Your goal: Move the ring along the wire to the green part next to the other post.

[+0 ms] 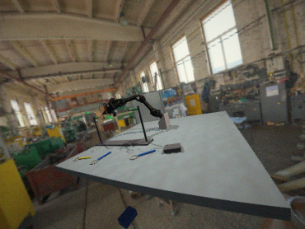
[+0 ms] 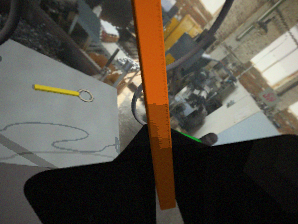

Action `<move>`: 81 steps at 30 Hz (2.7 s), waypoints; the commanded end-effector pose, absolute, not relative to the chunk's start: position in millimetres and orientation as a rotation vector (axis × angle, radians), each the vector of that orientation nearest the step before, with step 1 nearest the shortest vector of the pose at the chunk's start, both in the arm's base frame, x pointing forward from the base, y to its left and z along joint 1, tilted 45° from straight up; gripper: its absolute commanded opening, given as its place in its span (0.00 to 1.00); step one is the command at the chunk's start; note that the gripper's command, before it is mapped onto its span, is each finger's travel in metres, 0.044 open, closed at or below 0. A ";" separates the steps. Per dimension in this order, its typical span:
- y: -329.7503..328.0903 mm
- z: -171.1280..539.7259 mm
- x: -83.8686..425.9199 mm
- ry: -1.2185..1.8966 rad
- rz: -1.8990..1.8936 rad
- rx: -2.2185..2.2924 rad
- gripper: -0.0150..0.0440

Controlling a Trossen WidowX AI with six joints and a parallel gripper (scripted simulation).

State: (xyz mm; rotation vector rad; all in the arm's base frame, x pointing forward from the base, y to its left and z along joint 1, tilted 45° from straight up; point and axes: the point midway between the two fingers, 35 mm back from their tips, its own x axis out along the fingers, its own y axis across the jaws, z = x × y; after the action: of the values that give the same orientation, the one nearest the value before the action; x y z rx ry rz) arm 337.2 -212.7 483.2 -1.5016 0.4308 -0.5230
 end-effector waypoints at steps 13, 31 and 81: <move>-209.0 504.5 335.4 0.385 -0.603 -1.840 0.00; -198.0 524.5 336.0 0.320 -0.681 -2.205 0.00; -234.2 503.4 332.7 0.307 -0.697 -2.262 0.00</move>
State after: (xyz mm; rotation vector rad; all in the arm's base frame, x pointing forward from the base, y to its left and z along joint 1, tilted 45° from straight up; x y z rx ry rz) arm 331.8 -225.2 513.6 -2.3326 0.2867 -0.7162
